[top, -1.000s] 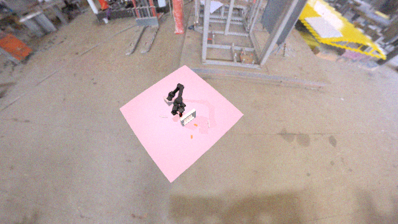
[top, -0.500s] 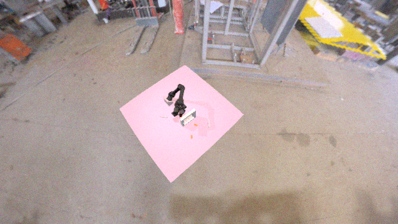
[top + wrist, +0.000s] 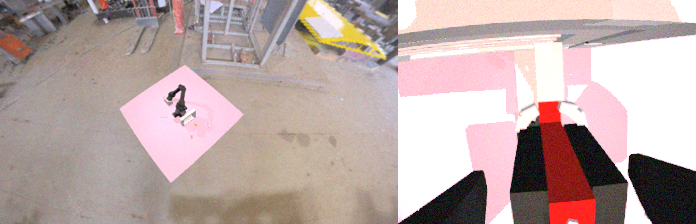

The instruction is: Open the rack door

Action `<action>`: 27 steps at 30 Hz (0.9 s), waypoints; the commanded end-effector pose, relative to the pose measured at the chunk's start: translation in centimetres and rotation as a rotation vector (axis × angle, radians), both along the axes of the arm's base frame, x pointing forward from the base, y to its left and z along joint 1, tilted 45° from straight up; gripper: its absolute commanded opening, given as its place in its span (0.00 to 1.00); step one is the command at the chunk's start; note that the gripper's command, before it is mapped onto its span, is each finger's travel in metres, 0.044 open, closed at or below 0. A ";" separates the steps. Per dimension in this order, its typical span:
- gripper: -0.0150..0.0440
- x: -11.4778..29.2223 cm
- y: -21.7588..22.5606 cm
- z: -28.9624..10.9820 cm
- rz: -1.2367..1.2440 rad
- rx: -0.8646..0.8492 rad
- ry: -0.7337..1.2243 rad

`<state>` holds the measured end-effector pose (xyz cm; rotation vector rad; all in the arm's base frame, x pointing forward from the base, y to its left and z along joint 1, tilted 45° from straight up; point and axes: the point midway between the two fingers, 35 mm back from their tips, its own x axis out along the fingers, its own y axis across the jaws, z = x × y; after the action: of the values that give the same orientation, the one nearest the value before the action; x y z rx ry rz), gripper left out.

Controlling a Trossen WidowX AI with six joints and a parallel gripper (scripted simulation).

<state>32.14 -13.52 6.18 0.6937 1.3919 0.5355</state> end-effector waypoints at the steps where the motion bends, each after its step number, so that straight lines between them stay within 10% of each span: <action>1: 0.76 0.0 0.5 -0.7 0.007 -0.008 0.025; 11: 0.76 0.1 1.5 -1.6 0.022 -0.021 0.054; 18: 0.45 0.1 1.5 -1.6 0.022 -0.021 0.054; 27: 0.35 0.1 1.5 -1.6 0.022 -0.021 0.054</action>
<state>32.25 -12.05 4.65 0.6752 1.4514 0.5243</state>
